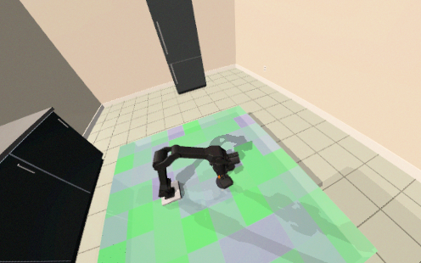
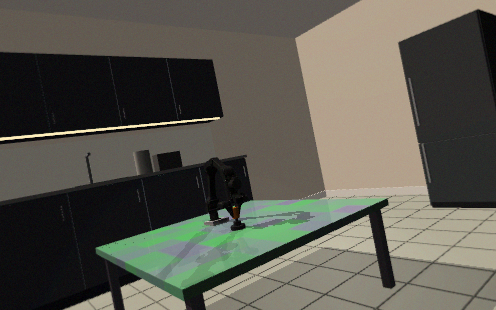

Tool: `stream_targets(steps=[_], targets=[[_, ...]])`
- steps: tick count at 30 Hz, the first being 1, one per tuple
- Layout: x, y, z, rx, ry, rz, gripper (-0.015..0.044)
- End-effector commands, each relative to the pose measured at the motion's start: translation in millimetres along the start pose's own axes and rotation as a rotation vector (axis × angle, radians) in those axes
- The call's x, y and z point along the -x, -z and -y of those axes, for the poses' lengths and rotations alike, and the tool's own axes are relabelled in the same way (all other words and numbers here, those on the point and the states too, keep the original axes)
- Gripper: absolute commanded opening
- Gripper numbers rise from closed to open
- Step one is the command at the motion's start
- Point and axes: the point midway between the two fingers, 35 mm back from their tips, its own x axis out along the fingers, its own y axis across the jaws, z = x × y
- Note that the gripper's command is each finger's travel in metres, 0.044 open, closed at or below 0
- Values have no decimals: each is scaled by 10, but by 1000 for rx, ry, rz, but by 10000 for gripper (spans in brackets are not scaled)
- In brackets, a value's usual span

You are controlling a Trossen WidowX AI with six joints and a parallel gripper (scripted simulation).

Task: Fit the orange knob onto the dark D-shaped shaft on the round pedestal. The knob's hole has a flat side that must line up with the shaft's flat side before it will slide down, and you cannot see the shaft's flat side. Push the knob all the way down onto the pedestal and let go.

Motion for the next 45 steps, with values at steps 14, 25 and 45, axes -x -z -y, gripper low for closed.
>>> stream_targets(steps=[14, 25, 45], targets=[[62, -3, -2, 170, 2, -3, 0], [18, -44, 17, 211, 2, -2, 0], [-6, -1, 4, 211, 2, -3, 0]])
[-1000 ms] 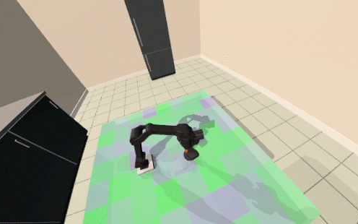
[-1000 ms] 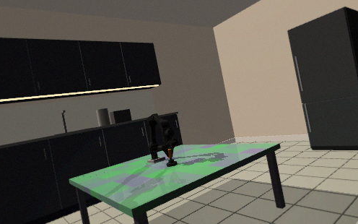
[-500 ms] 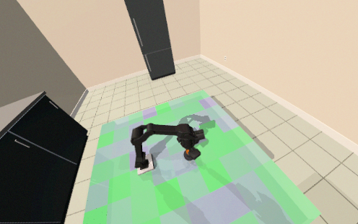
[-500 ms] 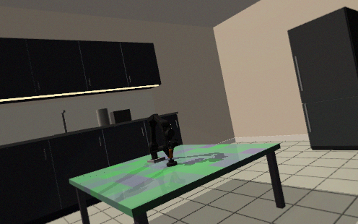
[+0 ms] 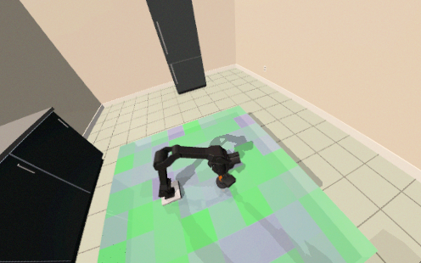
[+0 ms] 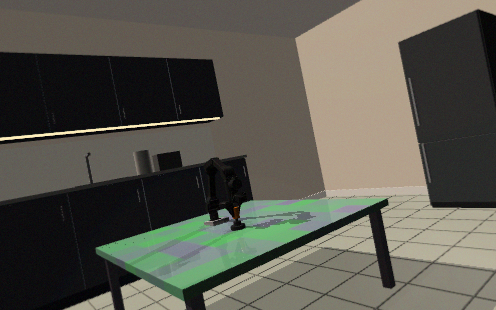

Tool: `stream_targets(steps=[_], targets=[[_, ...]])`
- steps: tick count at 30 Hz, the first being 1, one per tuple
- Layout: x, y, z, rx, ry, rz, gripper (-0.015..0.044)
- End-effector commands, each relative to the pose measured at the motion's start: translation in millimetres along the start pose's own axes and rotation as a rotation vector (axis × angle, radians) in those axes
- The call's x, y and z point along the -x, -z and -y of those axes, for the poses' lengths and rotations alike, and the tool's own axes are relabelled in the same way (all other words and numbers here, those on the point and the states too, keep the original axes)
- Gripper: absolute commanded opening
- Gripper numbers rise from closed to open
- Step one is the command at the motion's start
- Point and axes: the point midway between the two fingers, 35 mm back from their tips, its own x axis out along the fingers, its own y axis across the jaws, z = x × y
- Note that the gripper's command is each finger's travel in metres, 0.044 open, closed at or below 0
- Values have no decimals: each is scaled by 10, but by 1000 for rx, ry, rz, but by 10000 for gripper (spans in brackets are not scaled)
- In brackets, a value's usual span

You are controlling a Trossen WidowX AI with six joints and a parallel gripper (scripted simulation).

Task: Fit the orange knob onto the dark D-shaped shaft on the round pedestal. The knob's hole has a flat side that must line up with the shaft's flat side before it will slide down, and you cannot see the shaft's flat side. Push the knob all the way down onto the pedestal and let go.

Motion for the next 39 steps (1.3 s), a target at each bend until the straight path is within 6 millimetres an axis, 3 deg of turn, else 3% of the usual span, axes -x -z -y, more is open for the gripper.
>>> stream_targets(steps=[1, 11, 18, 39], targets=[[-8, 26, -9, 4, 1, -3, 0], [46, 54, -28, 13, 1, -4, 0], [60, 57, -30, 214, 0, -4, 0], [40, -27, 18, 214, 1, -3, 0]])
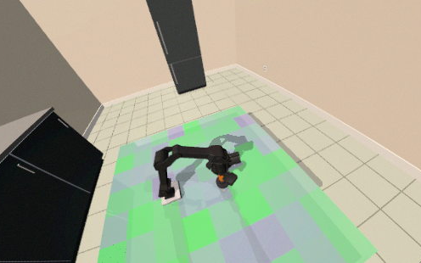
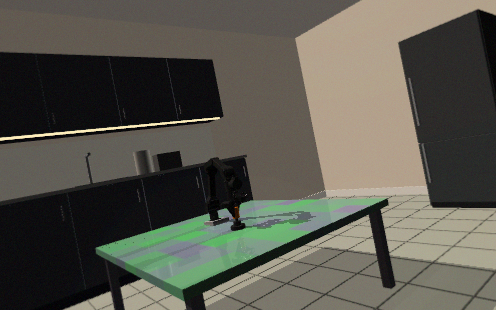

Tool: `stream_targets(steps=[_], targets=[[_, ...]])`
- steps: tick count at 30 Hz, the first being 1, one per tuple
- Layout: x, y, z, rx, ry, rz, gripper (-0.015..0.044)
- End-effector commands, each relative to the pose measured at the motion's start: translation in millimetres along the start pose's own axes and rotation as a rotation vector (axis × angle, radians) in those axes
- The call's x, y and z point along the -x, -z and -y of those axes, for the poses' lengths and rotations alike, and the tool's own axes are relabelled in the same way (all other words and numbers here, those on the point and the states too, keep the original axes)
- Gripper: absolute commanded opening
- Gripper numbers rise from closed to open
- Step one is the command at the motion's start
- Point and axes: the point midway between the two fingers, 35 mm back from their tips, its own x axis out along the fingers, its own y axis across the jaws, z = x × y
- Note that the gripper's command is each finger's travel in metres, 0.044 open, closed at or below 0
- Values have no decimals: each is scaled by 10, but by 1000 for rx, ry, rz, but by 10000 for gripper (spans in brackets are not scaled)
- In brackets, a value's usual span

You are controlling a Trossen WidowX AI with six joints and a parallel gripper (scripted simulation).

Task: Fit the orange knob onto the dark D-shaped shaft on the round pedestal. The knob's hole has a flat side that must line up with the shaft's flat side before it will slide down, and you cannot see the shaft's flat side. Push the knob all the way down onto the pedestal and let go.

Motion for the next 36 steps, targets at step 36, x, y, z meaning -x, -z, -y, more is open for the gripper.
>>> stream_targets(steps=[36], targets=[[-17, 3, -1, 4, 4, 2, 0]])
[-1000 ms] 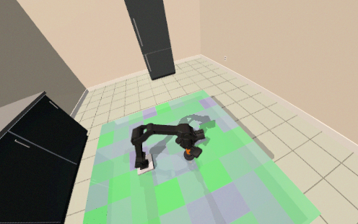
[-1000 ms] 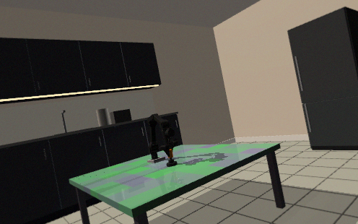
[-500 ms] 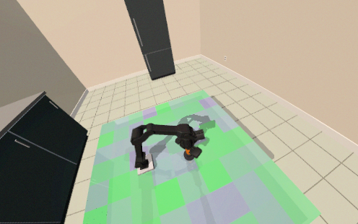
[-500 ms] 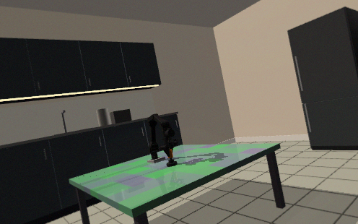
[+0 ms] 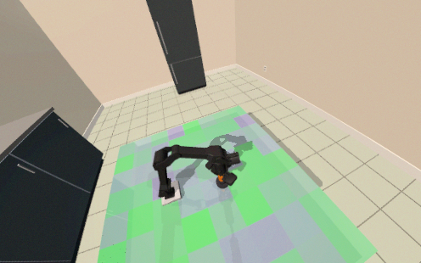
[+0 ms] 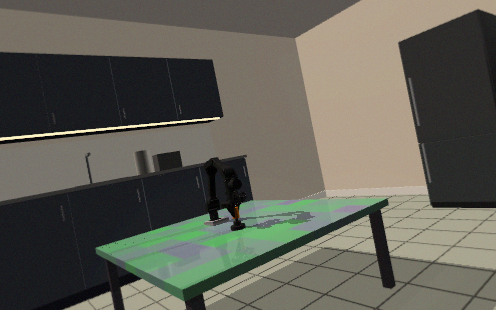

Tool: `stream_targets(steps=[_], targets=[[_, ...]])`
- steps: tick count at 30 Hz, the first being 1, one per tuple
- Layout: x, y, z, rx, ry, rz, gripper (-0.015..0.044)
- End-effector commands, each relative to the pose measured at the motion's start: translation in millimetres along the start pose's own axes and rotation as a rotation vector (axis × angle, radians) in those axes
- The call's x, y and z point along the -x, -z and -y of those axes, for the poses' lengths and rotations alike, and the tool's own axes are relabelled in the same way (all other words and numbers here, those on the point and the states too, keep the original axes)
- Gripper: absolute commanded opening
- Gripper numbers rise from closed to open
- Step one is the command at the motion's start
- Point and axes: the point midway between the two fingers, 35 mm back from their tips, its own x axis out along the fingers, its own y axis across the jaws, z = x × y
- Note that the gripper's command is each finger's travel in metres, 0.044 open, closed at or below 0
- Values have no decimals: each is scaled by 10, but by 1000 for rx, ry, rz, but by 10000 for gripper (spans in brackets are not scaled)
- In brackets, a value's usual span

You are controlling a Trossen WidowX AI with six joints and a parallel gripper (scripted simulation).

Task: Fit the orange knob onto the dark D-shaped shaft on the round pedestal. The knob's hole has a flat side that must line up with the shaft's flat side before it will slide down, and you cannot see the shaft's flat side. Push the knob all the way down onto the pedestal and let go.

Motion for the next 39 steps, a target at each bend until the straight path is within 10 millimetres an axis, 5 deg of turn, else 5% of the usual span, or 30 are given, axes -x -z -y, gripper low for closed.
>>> stream_targets(steps=[1, 15, 22, 39], targets=[[-4, -20, 18, 3, 4, 2, 0], [46, -3, 15, 12, 4, 2, 0], [61, -8, 17, 212, 4, 1, 0], [-3, 0, 7, 212, 4, 1, 0]])
